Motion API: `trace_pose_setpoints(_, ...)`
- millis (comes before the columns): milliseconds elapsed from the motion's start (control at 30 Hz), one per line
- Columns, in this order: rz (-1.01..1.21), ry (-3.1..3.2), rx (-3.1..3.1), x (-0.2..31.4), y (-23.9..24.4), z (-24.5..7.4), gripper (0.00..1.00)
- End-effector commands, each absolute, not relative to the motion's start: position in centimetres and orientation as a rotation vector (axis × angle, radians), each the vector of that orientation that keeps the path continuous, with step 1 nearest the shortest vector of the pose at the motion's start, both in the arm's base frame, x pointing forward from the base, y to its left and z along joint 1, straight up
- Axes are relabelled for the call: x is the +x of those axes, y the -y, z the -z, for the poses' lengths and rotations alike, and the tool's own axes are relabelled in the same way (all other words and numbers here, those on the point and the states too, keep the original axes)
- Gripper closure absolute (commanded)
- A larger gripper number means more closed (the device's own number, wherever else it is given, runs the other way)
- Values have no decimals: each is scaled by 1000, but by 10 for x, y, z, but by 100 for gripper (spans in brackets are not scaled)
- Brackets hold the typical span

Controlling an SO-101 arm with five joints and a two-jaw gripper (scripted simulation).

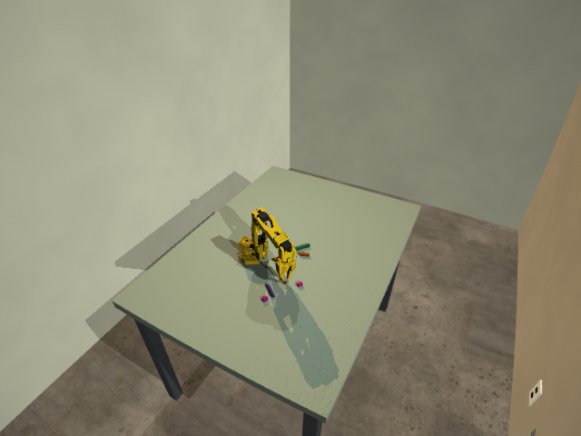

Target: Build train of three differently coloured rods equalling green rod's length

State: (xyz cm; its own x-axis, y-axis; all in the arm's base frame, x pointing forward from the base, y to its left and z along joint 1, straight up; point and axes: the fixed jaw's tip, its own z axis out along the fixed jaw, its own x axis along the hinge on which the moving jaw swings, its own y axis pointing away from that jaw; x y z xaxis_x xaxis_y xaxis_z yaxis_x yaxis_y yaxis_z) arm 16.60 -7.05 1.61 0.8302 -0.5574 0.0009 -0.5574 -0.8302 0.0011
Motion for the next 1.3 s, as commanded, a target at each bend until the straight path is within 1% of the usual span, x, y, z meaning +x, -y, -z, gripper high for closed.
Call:
trace_pose_setpoints(0,-100,903,3003,176,73,-26,100)
trace_pose_setpoints(1267,-95,898,3005,175,73,-17,100)
